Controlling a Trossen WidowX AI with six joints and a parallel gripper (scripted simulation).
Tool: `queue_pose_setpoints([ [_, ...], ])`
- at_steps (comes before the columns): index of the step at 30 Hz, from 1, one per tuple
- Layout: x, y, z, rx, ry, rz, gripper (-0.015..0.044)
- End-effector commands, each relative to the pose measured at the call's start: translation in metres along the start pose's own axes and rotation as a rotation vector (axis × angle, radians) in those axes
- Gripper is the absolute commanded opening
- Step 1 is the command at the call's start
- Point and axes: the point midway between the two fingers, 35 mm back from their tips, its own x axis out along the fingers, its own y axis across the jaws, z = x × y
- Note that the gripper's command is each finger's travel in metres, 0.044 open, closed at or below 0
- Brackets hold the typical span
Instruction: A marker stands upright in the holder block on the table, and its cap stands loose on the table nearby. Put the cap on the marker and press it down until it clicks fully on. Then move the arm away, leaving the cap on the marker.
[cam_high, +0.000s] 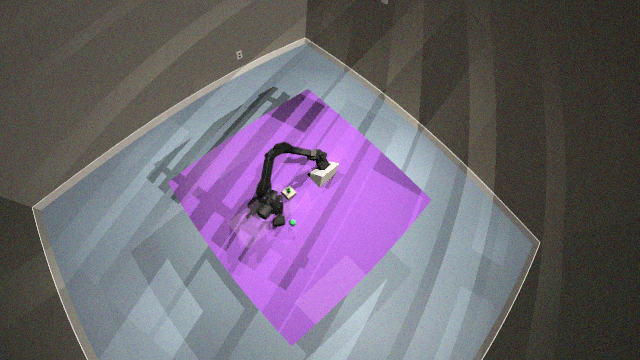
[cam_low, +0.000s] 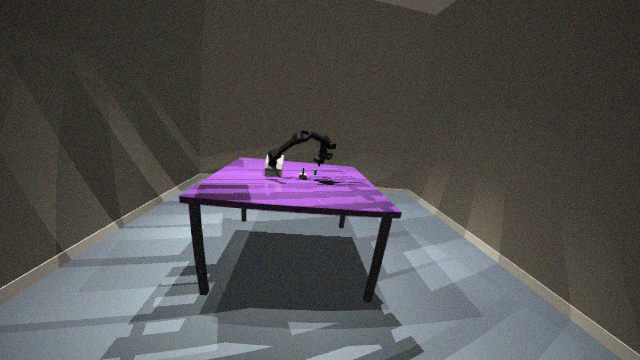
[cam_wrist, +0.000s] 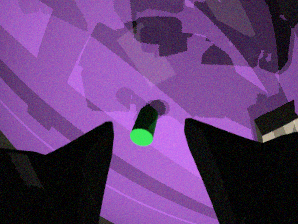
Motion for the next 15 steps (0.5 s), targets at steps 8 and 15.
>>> queue_pose_setpoints([
  [8, 0.001, 0.028, -0.067, -0.272, -0.163, -0.284, 0.0237],
  [15, 0.028, 0.024, -0.061, -0.272, -0.163, -0.284, 0.0237],
])
